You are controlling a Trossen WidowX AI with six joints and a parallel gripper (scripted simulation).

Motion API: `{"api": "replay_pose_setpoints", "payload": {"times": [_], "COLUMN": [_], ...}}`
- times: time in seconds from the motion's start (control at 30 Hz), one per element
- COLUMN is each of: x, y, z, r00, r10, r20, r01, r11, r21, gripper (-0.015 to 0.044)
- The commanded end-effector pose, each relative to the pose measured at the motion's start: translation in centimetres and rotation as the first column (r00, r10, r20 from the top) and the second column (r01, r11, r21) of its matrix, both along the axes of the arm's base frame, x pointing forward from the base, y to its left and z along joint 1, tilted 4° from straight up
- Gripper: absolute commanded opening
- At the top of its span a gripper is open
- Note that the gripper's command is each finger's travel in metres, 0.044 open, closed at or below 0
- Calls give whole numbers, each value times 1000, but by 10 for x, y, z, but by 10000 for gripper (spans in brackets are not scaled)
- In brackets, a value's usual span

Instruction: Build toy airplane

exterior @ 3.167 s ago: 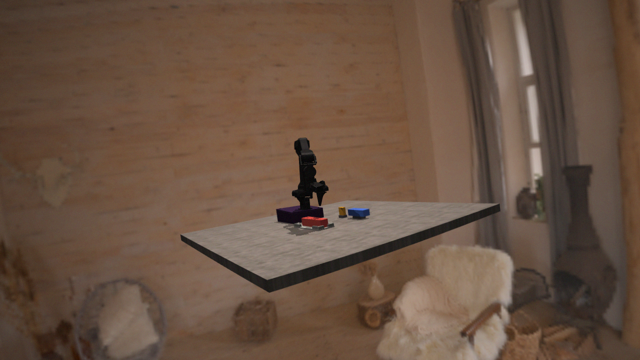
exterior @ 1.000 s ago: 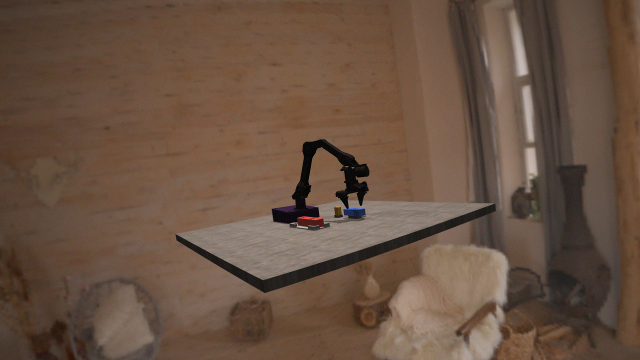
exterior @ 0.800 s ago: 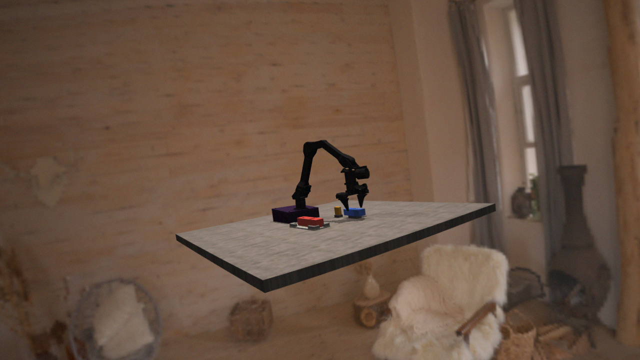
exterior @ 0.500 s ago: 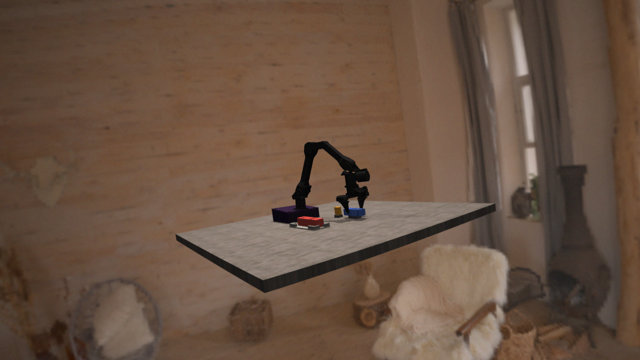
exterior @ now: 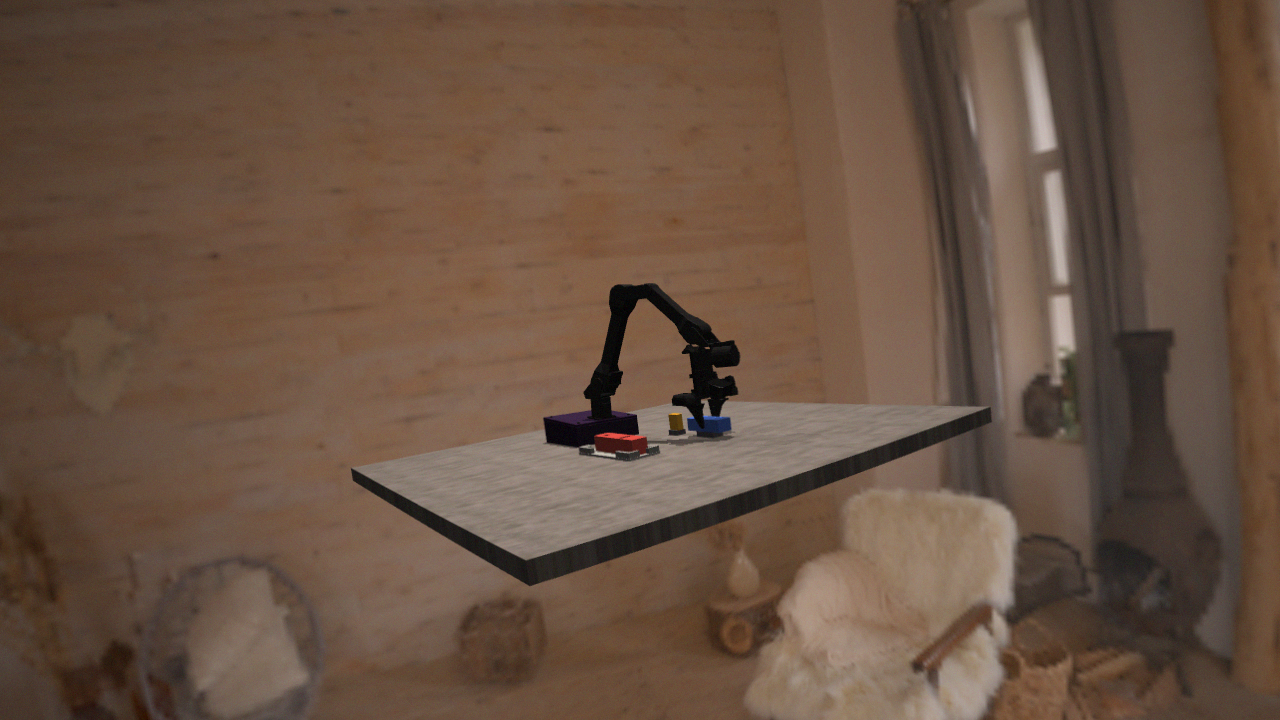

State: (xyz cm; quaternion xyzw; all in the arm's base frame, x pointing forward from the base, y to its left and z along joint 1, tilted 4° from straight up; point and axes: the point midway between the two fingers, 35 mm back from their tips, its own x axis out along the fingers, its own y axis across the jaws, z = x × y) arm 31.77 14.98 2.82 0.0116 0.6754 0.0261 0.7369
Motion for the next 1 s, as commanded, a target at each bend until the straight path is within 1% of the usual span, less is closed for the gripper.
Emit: {"api": "replay_pose_setpoints", "payload": {"times": [0.0, 0.1, 0.27, 0.3, 0.97], "x": [-1, -1, -1, -1, 0], "y": [-1, -1, -1, 0, -1], "z": [-1, -1, 2, 3, 61], "r00": [1000, 1000, 1000, 1000, 1000], "r10": [-5, -5, -6, -6, -6], "r20": [-2, -2, -4, -5, -5], "r01": [5, 5, 6, 6, 6], "r11": [1000, 1000, 1000, 1000, 1000], "r21": [-3, -3, -5, -6, -6], "gripper": [170, 150, 19, 0, 0]}}
